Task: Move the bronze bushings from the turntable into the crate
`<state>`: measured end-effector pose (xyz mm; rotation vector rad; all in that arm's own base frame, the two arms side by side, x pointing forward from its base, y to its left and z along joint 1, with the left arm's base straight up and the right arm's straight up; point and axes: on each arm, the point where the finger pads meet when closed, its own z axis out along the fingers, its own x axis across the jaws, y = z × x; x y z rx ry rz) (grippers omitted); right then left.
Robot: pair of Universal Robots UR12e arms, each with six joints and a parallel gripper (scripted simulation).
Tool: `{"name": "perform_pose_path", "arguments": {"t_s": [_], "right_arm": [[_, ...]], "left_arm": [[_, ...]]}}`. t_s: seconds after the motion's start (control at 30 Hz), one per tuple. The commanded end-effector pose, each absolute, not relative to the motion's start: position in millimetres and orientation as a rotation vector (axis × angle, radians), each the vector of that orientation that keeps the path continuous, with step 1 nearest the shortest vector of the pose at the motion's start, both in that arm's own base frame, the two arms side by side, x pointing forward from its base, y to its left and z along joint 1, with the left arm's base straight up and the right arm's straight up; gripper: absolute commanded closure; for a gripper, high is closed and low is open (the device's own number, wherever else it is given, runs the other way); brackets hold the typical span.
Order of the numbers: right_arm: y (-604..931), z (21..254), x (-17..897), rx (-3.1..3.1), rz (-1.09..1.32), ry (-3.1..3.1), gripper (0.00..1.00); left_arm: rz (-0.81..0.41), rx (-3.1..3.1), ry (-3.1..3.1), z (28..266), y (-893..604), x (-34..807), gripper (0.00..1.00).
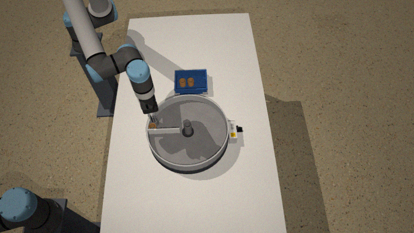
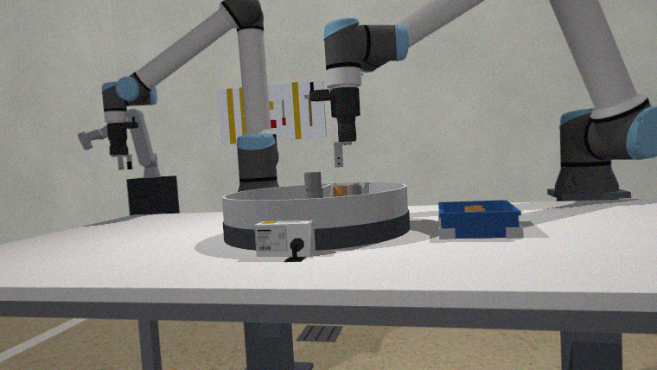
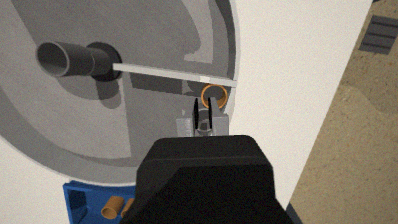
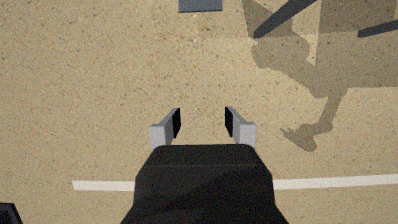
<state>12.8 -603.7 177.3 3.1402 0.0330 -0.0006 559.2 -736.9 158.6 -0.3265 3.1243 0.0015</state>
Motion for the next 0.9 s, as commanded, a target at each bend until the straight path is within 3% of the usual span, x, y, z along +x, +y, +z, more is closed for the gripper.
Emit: {"name": "perform_pose_path", "arguments": {"t_s": [0.0,0.87], "right_arm": [[-603.9,177.0,13.5,3.141,0.000,0.035,0.00],[-603.9,177.0,13.5,3.141,0.000,0.035,0.00]], "left_arm": [[-0.002,-0.328,3.124,156.6,-737.2,561.2,0.64],[0.003,-0.328,3.126,117.4,-735.9,560.2,0.64]]}}
